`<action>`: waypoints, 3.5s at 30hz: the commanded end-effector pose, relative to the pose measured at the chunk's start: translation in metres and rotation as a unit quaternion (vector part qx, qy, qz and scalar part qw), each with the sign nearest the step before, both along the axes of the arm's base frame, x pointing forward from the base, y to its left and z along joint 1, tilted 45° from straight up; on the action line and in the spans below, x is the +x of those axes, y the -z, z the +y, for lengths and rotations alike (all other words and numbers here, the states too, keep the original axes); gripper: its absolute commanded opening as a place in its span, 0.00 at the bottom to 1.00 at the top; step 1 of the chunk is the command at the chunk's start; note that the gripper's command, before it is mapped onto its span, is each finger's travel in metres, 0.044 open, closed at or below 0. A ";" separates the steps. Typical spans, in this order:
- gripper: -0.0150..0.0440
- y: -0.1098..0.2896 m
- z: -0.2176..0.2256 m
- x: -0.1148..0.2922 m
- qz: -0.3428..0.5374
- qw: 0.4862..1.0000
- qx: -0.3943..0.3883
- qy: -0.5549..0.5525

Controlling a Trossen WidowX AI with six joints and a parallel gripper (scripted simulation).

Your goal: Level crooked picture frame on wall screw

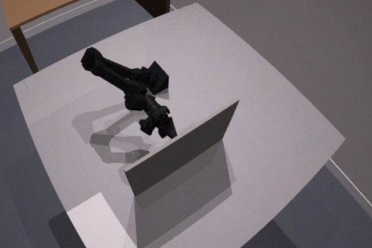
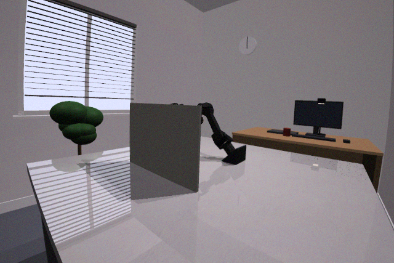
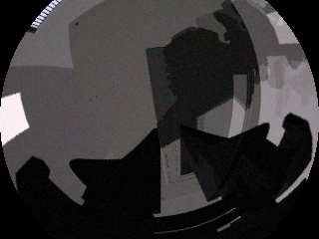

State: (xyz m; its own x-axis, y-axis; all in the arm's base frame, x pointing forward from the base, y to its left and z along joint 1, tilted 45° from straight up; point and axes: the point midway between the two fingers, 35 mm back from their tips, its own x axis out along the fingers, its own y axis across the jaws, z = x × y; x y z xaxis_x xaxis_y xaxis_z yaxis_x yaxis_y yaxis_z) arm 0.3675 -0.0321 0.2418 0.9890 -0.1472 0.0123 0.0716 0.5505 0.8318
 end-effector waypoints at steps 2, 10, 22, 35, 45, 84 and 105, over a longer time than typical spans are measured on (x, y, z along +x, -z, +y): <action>0.25 0.001 0.000 0.000 -0.001 1.000 -0.001 -0.002; 0.25 0.001 0.000 0.000 -0.001 1.000 0.000 -0.001; 0.25 0.002 0.000 0.000 0.001 1.000 -0.003 -0.002; 0.25 0.001 0.001 0.000 0.009 0.998 -0.057 -0.001; 0.25 0.001 0.001 0.000 0.012 0.997 -0.080 -0.001; 0.69 0.006 0.013 -0.099 0.002 1.000 -0.001 -0.002; 0.69 -0.033 0.056 -0.118 -0.004 0.998 0.058 -0.002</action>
State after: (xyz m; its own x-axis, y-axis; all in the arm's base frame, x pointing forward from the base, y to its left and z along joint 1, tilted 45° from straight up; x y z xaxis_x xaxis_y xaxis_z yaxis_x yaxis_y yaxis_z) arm 0.2505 0.0246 0.2723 0.9905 -0.1379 -0.0015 0.0650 0.4574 0.8869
